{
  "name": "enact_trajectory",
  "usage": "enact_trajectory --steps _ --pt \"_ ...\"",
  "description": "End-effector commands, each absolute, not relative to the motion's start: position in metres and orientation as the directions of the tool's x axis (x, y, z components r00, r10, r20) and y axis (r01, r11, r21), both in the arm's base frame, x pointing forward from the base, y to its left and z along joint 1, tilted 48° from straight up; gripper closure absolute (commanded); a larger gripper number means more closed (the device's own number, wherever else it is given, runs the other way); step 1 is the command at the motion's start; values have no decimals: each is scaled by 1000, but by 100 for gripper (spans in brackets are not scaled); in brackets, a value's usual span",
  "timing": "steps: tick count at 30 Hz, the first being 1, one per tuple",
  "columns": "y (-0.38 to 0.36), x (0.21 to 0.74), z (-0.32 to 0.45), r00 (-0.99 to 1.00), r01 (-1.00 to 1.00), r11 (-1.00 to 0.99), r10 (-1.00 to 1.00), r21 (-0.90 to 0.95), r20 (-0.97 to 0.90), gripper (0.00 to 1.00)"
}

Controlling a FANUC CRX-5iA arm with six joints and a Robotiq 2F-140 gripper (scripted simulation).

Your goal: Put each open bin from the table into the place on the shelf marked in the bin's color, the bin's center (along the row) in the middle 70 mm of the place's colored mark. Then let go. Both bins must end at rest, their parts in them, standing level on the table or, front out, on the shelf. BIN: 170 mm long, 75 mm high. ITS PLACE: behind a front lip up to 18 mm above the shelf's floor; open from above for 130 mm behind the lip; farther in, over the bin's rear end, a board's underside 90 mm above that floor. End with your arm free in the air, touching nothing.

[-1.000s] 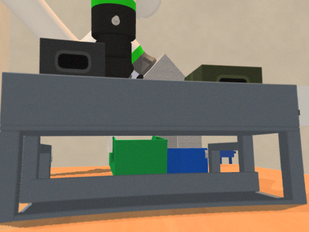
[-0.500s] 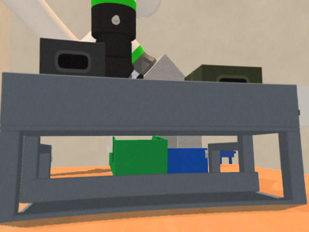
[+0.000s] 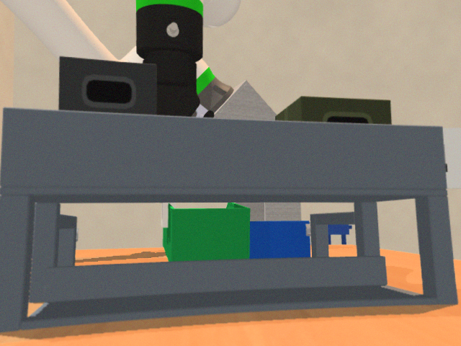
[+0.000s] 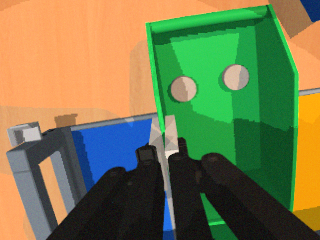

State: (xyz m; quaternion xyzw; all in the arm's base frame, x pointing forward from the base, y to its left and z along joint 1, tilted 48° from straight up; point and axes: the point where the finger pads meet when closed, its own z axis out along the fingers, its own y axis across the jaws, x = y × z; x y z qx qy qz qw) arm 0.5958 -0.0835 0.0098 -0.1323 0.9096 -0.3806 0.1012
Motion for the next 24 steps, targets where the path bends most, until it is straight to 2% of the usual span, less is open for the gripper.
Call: enact_trajectory --steps 1,24 --pt "-83 596 10 -944 -164 675 -318 -719 -84 100" --pt "-85 597 8 -944 -164 675 -318 -719 -84 100"
